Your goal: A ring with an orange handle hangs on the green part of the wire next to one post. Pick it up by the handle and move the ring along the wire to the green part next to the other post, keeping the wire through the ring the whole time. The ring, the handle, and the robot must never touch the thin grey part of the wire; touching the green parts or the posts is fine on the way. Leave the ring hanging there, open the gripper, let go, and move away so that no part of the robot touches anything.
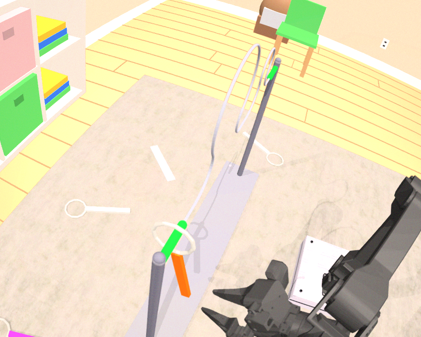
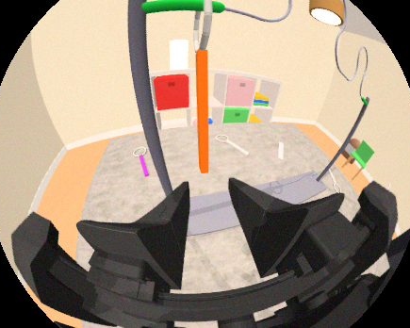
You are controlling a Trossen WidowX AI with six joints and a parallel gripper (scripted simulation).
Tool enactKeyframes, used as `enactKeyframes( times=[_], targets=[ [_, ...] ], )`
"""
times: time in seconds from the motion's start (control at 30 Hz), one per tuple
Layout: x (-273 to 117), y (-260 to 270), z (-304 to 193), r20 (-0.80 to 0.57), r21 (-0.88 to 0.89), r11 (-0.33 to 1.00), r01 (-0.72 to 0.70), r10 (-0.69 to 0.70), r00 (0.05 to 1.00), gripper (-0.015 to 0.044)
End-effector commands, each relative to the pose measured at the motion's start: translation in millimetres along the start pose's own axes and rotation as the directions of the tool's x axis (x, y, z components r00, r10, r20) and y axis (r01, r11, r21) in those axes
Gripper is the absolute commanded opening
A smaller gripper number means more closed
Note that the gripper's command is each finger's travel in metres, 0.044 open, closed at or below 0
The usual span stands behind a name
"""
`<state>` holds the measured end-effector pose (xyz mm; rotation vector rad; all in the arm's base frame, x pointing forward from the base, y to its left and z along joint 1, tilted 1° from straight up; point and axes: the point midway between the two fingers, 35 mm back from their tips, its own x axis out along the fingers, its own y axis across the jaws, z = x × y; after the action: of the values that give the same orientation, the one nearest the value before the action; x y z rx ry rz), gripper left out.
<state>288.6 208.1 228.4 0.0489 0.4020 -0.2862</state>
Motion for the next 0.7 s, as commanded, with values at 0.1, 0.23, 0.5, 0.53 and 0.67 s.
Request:
enactKeyframes(
  times=[0.1, 0.23, 0.5, 0.53, 0.67],
  targets=[
    [-0.8, -1.0, 1.7, 0.005, 0.005, 1.000, 0.002, -0.002, 1.000, 0.0160],
    [-8.2, 0.5, -0.7, -0.003, 0.001, 1.000, 0.001, -0.001, 1.000, 0.0212],
    [-49.5, -1.3, 0.8, 0.002, -0.001, 1.000, -0.001, 0.001, 1.000, 0.0422],
    [-49.5, -1.3, 0.8, 0.002, -0.001, 1.000, -0.001, 0.001, 1.000, 0.0440],
    [-49.5, -1.3, 0.8, 0.002, -0.001, 1.000, -0.001, 0.001, 1.000, 0.0440]
  ],
)
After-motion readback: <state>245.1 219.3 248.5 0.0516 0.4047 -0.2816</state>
